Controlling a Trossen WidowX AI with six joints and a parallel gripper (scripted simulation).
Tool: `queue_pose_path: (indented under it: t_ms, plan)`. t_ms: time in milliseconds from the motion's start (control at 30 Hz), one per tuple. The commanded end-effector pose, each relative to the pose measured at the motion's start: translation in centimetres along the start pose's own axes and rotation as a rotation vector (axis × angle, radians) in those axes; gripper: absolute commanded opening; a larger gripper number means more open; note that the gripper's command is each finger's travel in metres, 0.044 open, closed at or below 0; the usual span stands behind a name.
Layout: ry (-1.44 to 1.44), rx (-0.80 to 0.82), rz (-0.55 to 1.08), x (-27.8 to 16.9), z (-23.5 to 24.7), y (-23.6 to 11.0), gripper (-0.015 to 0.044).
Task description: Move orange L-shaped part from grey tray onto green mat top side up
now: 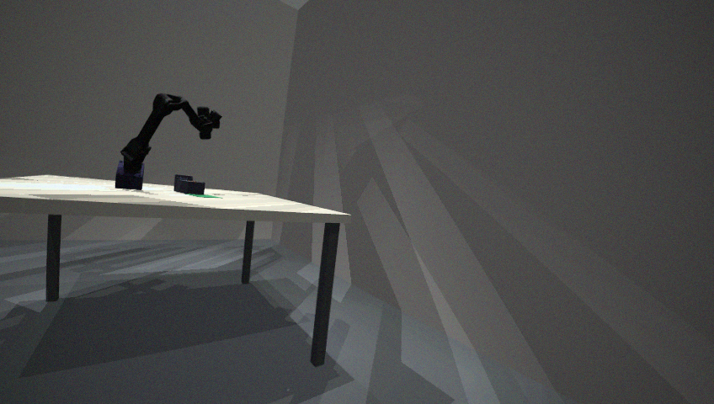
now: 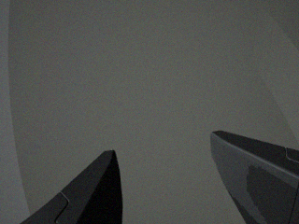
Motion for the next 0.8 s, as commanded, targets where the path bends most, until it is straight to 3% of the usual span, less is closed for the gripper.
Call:
queue_pose_path:
  t_ms: [0, 400, 767]
  plan:
    - [0.131, -0.432, -0.163, -0.9, -4.6, 0.0, 0.018]
    - [0.15, -1.197, -0.192, -4.6, -9.5, -3.9, 0.018]
    - [-0.048, -1.93, 0.062, -8.1, -9.5, -9.6, 0.018]
Point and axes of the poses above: the point midway between the two fingers, 35 mm back from their tips, its own y axis out along the fingers, its own z axis across the jaws, x = y × z, the point moved 9 cm from there along -y, back along the fingers, and after that the axes turned 14 degrees about y, right-handed, at the moved point
